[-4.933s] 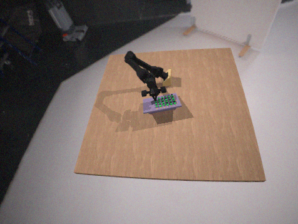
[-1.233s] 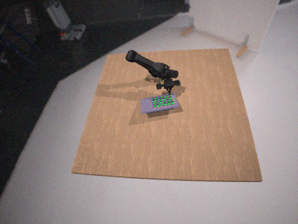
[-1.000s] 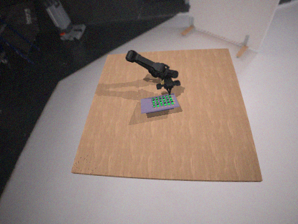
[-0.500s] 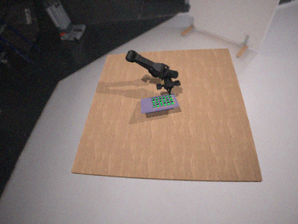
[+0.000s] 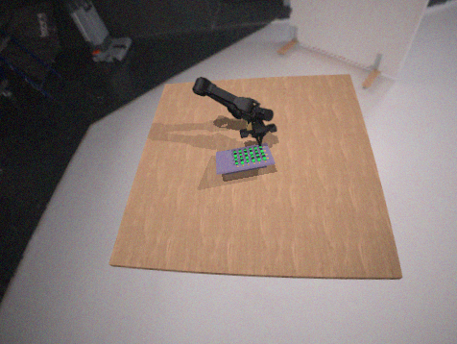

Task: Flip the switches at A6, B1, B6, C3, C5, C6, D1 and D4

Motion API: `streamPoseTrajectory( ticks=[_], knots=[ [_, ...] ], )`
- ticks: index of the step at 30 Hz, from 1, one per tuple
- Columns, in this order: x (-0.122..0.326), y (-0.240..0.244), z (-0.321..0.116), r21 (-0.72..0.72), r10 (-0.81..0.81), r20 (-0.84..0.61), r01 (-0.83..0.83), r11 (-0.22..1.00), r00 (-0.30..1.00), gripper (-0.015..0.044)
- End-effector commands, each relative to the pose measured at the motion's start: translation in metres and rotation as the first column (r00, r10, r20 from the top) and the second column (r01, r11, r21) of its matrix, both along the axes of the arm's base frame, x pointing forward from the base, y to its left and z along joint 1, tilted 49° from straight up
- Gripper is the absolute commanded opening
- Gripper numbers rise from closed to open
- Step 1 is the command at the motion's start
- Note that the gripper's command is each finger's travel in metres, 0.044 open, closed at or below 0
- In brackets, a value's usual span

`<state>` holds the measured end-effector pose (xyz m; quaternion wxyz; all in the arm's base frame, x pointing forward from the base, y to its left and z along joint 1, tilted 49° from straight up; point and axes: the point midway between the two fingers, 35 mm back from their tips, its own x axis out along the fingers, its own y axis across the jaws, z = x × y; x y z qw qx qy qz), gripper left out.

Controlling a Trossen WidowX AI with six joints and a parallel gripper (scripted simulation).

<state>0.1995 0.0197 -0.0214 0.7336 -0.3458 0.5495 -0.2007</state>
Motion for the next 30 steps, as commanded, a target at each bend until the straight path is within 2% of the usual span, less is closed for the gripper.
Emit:
streamPoseTrajectory(
  ticks=[1,9,15,22,25,30],
  knots=[
    [0.000,-0.001,0.000,-0.006,0.003,0.001,-0.003,1.000,1.000,0.0000],
    [0.000,0.001,0.000,0.001,0.000,0.000,0.000,1.000,1.000,0.0000],
    [-0.017,0.042,0.041,-0.005,-0.016,-0.020,0.016,1.000,1.000,0.0000],
    [-0.018,0.044,0.042,-0.006,-0.017,-0.020,0.016,1.000,1.000,0.0000],
    [-0.011,0.035,0.055,-0.002,-0.015,-0.023,0.015,1.000,1.000,0.0000],
    [0.006,-0.002,0.100,-0.008,-0.016,-0.021,0.015,1.000,1.000,0.0000]
  ],
)
